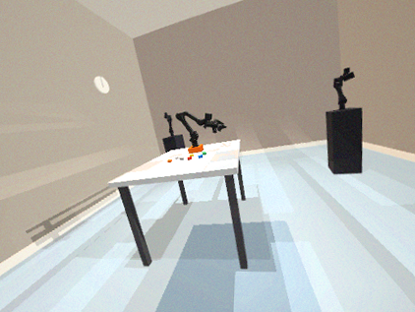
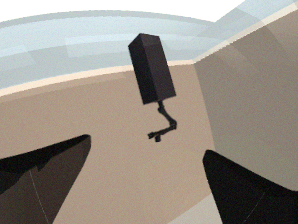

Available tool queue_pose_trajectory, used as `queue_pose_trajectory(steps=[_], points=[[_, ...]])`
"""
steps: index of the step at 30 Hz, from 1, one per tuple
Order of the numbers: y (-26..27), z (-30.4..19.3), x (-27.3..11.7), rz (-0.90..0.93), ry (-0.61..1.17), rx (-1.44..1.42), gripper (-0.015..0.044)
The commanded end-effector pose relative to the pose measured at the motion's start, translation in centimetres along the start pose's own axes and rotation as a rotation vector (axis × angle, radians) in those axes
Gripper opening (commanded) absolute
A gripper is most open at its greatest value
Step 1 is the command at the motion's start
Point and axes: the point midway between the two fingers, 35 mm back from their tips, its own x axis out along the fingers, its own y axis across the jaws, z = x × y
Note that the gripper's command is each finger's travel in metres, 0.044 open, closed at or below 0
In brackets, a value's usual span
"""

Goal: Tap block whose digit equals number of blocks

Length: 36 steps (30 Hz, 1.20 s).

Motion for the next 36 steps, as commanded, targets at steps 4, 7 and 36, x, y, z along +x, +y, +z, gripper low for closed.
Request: queue_pose_trajectory(steps=[4, 7, 36], points=[[4.4, -0.6, -1.3, 0.158, 0.000, 0.253, 0.0400], [9.4, -0.9, -3.7, 0.346, 0.038, 0.565, 0.0400], [18.5, 11.2, -41.3, 1.271, 2.037, 2.811, 0.0400]])
